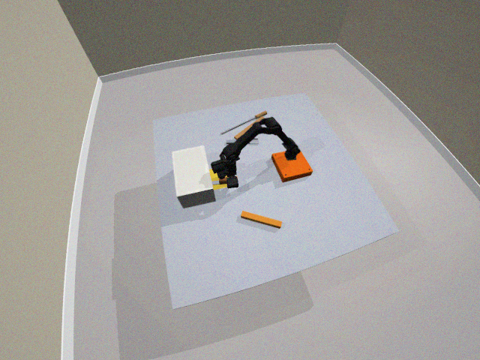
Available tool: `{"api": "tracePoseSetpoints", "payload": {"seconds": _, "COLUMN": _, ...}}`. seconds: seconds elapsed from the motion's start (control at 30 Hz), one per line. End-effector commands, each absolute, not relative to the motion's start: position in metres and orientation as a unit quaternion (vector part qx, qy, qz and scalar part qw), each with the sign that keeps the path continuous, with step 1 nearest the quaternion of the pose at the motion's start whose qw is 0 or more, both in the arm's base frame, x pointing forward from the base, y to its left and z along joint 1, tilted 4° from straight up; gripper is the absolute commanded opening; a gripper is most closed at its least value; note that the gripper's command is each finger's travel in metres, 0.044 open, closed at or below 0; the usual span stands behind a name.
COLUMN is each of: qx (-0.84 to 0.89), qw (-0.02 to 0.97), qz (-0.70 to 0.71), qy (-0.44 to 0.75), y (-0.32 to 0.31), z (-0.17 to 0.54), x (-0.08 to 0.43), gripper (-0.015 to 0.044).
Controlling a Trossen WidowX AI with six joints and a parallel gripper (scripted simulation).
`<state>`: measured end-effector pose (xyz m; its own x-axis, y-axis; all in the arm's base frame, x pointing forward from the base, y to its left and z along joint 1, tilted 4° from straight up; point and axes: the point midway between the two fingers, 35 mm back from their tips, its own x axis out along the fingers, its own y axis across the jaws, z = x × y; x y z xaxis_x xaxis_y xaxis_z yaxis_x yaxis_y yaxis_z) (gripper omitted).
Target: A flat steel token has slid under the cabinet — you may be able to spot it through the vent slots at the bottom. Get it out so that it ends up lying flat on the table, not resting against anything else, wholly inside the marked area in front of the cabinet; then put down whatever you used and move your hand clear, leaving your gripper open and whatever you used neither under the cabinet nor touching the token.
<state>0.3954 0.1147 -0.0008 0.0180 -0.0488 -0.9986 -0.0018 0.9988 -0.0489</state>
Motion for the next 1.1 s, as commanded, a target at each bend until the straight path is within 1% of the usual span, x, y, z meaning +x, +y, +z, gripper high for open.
{"api": "tracePoseSetpoints", "payload": {"seconds": 0.0, "qx": -0.018, "qw": 0.712, "qz": -0.022, "qy": 0.701, "y": 0.106, "z": -0.001, "x": 0.394, "gripper": 0.0000}}
{"api": "tracePoseSetpoints", "payload": {"seconds": 0.4, "qx": -0.018, "qw": 0.712, "qz": -0.022, "qy": 0.702, "y": 0.104, "z": -0.001, "x": 0.393, "gripper": 0.0000}}
{"api": "tracePoseSetpoints", "payload": {"seconds": 1.07, "qx": -0.018, "qw": 0.712, "qz": -0.022, "qy": 0.702, "y": 0.105, "z": -0.002, "x": 0.375, "gripper": 0.0000}}
